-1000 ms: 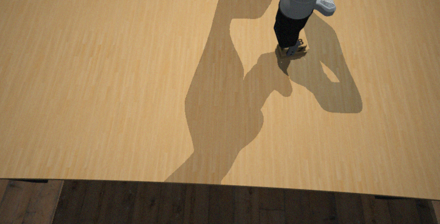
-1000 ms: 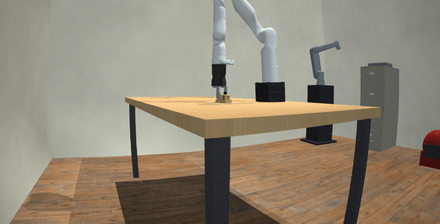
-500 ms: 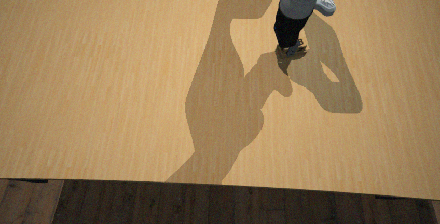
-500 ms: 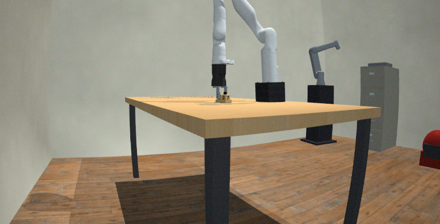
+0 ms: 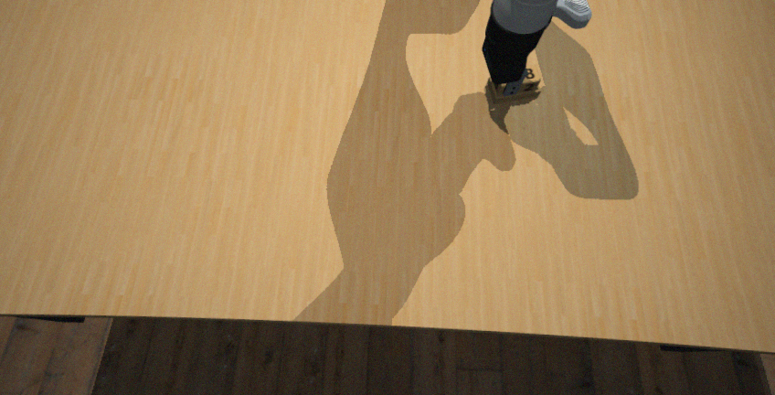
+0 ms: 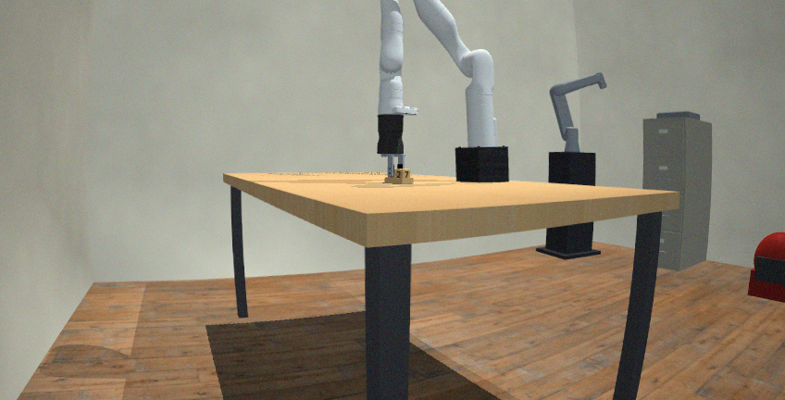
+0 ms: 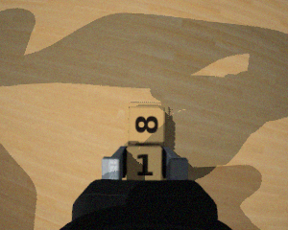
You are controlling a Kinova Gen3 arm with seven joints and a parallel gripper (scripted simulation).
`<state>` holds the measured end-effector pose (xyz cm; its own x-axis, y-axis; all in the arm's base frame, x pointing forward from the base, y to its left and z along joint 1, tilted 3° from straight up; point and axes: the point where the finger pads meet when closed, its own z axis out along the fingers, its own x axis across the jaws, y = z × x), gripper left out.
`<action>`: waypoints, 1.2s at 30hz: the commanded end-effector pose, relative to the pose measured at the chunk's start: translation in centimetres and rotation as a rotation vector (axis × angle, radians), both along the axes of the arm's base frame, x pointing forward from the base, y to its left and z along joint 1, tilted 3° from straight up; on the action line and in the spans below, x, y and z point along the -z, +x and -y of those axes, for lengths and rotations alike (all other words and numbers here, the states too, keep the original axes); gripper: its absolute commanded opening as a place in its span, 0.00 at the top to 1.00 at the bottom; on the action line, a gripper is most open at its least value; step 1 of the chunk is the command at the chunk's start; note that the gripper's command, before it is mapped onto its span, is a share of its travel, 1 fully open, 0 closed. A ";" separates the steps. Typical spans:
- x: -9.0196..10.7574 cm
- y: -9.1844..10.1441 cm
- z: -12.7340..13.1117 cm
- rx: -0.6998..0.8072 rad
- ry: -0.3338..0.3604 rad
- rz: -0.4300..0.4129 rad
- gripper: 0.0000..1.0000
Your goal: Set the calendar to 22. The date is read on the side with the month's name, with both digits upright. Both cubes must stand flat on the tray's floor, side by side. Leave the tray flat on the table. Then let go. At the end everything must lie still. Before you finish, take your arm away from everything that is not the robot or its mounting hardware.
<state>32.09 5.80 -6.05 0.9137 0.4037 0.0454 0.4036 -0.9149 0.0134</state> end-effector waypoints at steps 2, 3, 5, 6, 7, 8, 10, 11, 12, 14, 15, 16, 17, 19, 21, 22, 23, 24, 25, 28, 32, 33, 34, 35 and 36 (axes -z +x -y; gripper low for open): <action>0.0 0.3 -0.1 0.002 0.002 0.006 0.40; 0.0 0.3 -0.1 0.002 0.002 0.006 0.40; 0.0 0.3 -0.1 0.002 0.002 0.006 0.40; 0.0 0.3 -0.1 0.002 0.002 0.006 0.40; 0.0 0.3 -0.1 0.002 0.002 0.006 0.40; 0.0 0.3 -0.1 0.002 0.002 0.006 0.40; 0.0 0.3 -0.1 0.002 0.002 0.006 0.40; 0.0 0.3 -0.1 0.002 0.002 0.006 0.40; 0.0 0.3 -0.1 0.002 0.002 0.006 0.40; 0.0 0.3 -0.1 0.002 0.002 0.006 0.40; 0.0 0.3 -0.1 0.002 0.002 0.006 0.40; 0.0 0.3 -0.1 0.002 0.002 0.006 0.40; 0.0 0.3 -0.1 0.002 0.002 0.006 0.40; 0.0 0.3 -0.1 0.002 0.002 0.006 0.40; 0.0 0.3 -0.1 0.002 0.002 0.006 0.40; 0.0 0.3 -0.1 0.002 0.002 0.006 0.40; 0.0 0.3 -0.1 0.002 0.002 0.006 0.40; 0.0 0.3 -0.1 0.002 0.002 0.006 0.40; 0.0 0.3 -0.1 0.002 0.002 0.006 0.40; 0.0 0.3 -0.1 0.002 0.002 0.006 0.40; 0.0 0.3 -0.1 0.002 0.002 0.006 0.40; 0.0 0.3 -0.1 0.002 0.002 0.005 0.40; -0.1 0.3 -0.1 0.002 0.003 0.004 0.40; -0.2 0.2 -0.1 0.002 0.003 0.001 0.40; -0.2 0.2 -0.1 0.002 0.003 0.001 0.40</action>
<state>32.06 5.81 -6.04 0.9138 0.4037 0.0449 0.4036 -0.9149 0.0127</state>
